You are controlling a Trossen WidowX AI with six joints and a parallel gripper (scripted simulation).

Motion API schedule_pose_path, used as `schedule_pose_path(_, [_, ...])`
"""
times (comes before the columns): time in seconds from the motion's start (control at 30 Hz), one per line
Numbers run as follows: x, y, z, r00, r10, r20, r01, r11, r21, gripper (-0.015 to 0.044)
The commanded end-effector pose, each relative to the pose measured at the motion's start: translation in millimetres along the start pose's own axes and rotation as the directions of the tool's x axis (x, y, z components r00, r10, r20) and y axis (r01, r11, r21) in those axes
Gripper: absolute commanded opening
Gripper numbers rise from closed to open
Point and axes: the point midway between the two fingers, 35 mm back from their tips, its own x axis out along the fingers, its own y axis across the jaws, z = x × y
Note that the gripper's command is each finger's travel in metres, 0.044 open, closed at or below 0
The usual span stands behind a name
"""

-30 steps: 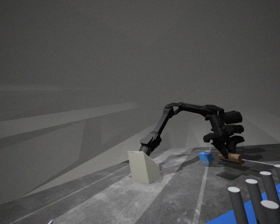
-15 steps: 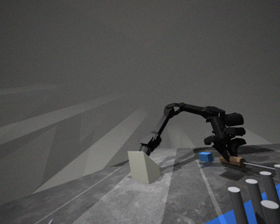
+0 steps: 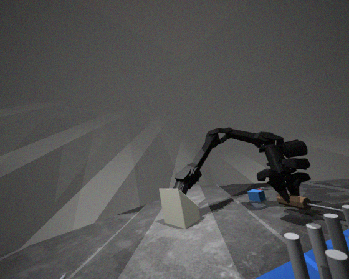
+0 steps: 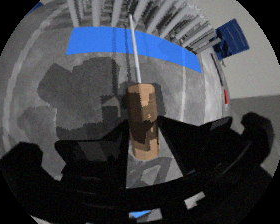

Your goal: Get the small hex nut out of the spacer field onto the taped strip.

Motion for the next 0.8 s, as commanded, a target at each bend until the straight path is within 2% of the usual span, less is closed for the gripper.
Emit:
schedule_pose_path(0.0, [-2,2,6,1.0,0.008,0.011,-0.008,1.0,-0.004,0.0])
schedule_pose_path(0.77, [5,3,23,1.0,0.009,0.012,-0.009,1.0,-0.006,0.0])
